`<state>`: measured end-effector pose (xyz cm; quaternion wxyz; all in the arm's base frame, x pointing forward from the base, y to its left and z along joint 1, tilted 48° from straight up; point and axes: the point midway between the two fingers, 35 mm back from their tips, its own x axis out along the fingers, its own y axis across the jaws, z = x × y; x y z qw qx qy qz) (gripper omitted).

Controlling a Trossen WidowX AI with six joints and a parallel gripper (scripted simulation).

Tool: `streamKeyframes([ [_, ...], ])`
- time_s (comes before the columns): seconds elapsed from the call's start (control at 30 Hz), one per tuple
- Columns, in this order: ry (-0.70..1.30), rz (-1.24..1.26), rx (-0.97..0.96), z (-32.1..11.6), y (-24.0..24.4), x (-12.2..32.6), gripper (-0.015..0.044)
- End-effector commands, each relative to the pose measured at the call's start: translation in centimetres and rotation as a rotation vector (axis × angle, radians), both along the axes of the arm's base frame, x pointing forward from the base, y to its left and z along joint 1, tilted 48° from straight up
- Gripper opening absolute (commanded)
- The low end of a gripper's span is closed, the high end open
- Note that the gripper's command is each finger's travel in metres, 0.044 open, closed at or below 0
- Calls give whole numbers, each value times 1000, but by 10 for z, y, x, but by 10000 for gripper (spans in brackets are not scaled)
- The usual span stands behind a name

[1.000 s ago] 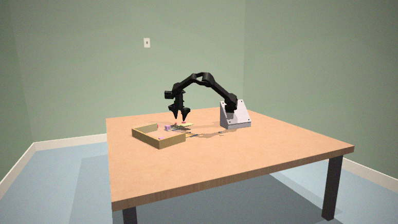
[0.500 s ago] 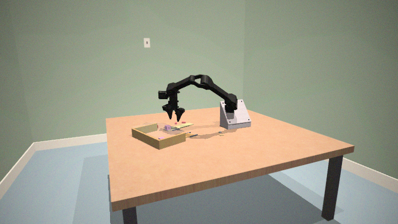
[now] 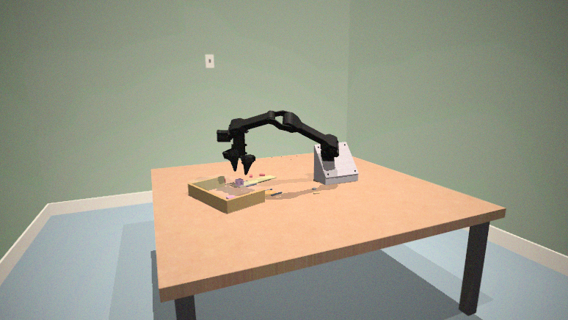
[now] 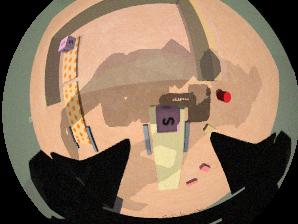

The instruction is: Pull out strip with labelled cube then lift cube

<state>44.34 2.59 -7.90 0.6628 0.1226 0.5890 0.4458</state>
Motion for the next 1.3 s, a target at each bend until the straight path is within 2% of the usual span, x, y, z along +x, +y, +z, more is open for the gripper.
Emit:
streamKeyframes([
  [0.0, 3, -3, 2, 4, 4, 7, 414],
  [0.2, 3, -4, 2, -2, 10, 7, 256],
  [0.23, 3, -4, 2, -3, 11, 7, 250],
  [1.23, 3, -3, 4, -32, 45, 3, 250],
  [1.27, -2, 1, 2, -31, 43, 4, 224],
])
